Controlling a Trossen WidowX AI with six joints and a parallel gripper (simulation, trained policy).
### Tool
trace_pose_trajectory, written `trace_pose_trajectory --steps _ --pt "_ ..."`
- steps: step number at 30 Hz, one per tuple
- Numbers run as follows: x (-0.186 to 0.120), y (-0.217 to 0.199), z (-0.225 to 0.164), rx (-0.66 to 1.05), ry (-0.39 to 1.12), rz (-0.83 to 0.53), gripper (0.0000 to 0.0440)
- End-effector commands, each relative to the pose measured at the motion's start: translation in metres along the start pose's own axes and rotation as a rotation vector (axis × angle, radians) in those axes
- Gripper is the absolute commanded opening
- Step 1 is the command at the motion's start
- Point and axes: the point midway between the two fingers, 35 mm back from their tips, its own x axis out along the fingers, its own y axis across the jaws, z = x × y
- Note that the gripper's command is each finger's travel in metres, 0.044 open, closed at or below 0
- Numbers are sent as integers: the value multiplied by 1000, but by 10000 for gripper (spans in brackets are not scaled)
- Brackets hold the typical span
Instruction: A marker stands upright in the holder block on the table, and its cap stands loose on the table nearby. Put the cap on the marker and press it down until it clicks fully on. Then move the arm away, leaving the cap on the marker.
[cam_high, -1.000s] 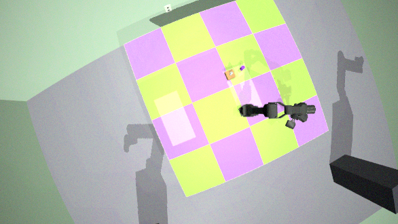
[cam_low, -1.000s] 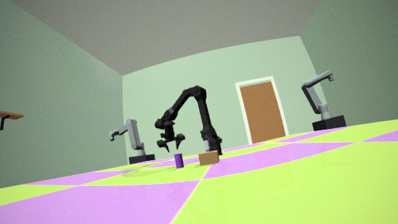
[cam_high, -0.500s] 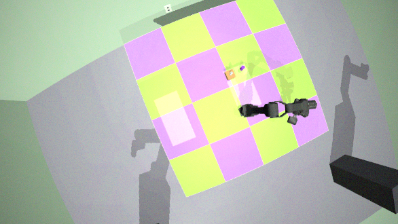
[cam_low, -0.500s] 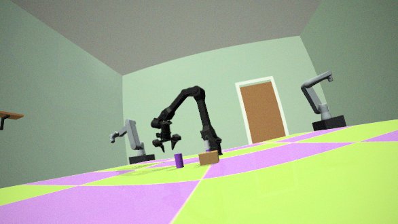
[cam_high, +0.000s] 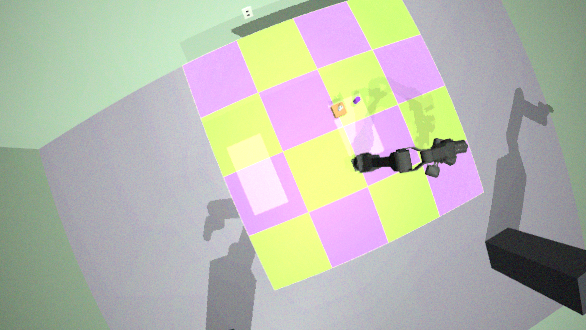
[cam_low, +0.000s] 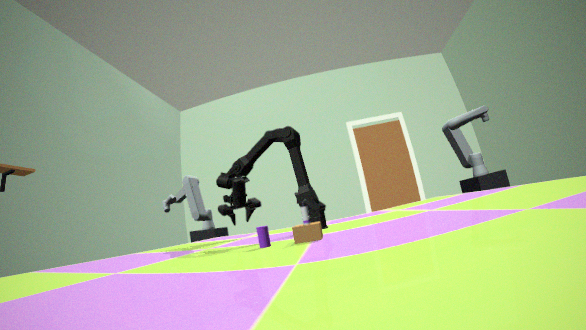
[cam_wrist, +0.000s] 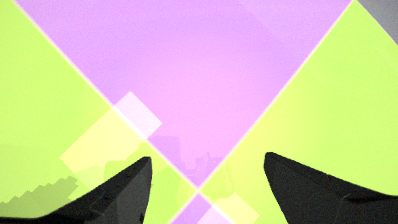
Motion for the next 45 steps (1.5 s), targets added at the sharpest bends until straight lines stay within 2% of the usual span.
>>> trace_pose_trajectory --steps 1,45 --pt "-3 9 -1 -6 3 22 297" --pt "-41 104 -35 -108 46 199 300"
